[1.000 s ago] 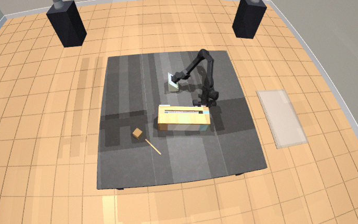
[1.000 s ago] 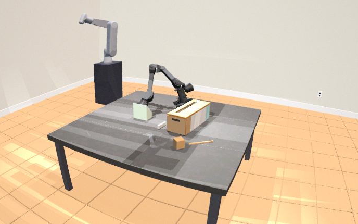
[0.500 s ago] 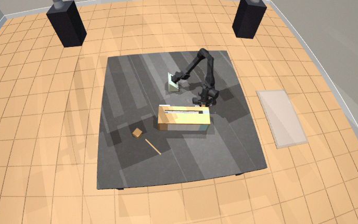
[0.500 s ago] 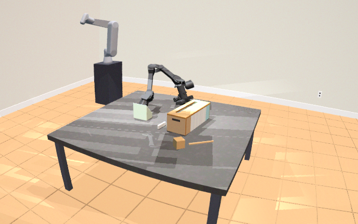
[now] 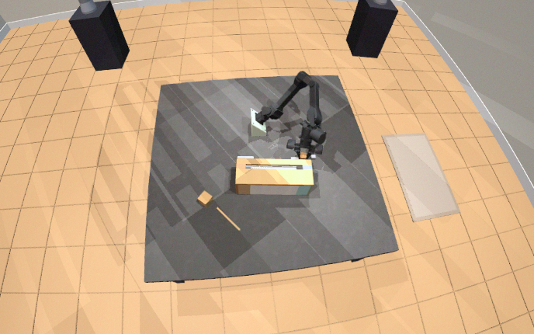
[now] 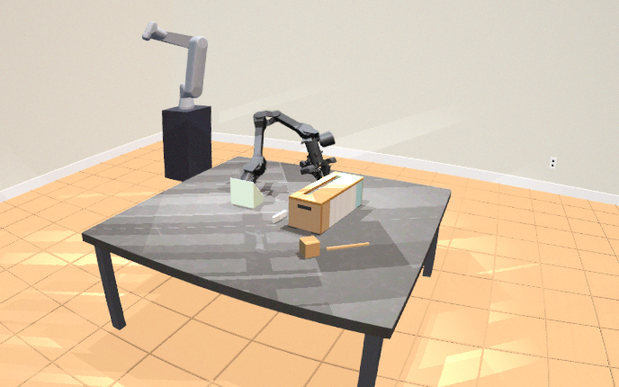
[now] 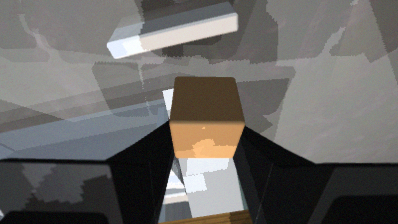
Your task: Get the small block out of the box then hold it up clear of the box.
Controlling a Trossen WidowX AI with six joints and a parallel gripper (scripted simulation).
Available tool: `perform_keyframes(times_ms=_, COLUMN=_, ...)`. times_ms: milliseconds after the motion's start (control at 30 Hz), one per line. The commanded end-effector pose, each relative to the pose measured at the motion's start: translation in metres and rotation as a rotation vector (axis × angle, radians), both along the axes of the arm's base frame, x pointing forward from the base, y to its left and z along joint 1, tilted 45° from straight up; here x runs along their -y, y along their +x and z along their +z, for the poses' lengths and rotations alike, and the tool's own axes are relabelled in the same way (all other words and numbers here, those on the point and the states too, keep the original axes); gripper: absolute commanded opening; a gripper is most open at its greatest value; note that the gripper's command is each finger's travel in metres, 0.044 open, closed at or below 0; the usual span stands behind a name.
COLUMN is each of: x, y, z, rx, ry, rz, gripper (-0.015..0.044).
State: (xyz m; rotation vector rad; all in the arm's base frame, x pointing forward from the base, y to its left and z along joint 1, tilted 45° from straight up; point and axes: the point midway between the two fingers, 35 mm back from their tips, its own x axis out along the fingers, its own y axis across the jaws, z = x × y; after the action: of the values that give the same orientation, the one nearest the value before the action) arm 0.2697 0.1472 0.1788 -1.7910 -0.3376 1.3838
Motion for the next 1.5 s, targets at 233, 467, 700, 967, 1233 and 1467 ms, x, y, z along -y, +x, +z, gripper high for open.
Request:
perform_keyframes(times_ms=233, x=0.016, y=-0.003, z=-0.005, rx=-0.326, ry=0.151, rz=-0.296, gripper=0.0000)
perform_keyframes(times_ms=467, x=0.026, y=-0.006, z=-0.009, rx=-0.542, ry=0.247, rz=-0.497, gripper=0.0000)
perform_keyframes(times_ms=700, x=0.035, y=-0.009, z=-0.012, rx=-0.757, ry=0.342, rz=-0.701, gripper=0.0000)
perform_keyframes(times_ms=967, x=0.045, y=-0.013, z=-0.015, rx=-1.002, ry=0.450, rz=-0.936, gripper=0.0000)
perform_keyframes(times_ms=1233, x=0.055, y=-0.018, z=-0.017, rx=-1.248, ry=0.557, rz=-1.174, gripper=0.0000)
perform_keyframes(times_ms=1467, x=0.062, y=-0.022, z=-0.017, rx=-1.464, ry=0.650, rz=-1.383, gripper=0.0000)
